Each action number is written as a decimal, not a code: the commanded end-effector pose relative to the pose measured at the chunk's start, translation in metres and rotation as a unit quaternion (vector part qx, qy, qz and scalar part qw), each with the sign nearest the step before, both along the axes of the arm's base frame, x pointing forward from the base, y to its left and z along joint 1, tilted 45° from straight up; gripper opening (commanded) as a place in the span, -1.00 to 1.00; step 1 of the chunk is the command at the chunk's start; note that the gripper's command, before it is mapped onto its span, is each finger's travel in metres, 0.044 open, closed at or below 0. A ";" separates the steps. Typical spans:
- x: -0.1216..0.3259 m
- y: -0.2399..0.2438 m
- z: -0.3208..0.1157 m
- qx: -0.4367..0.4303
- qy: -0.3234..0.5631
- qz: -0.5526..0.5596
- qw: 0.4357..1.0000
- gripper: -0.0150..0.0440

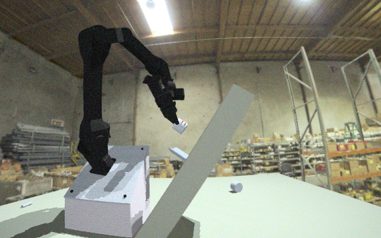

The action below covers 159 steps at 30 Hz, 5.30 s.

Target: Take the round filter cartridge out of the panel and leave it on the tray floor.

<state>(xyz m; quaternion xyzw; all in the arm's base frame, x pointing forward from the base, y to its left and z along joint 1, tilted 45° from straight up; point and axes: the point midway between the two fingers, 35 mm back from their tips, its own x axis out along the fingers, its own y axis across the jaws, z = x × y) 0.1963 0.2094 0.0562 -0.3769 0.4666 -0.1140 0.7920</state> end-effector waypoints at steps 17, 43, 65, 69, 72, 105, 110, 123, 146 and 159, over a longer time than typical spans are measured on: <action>-0.084 0.054 -0.110 -0.024 0.283 0.284 0.916 -0.49; -0.196 0.035 -0.203 -0.026 0.425 0.455 0.782 -0.49; -0.270 -0.036 -0.253 -0.043 0.519 0.539 0.662 -0.49; -0.270 -0.044 -0.263 -0.043 0.519 0.539 0.662 -0.49; -0.269 -0.051 -0.272 -0.043 0.519 0.539 0.662 -0.49; -0.263 -0.087 -0.302 -0.050 0.520 0.537 0.662 1.00; -0.264 -0.081 -0.298 -0.050 0.520 0.538 0.662 1.00; -0.270 -0.043 -0.262 -0.043 0.519 0.538 0.662 1.00; -0.270 -0.043 -0.262 -0.043 0.519 0.538 0.662 1.00; -0.270 -0.043 -0.262 -0.043 0.519 0.538 0.662 1.00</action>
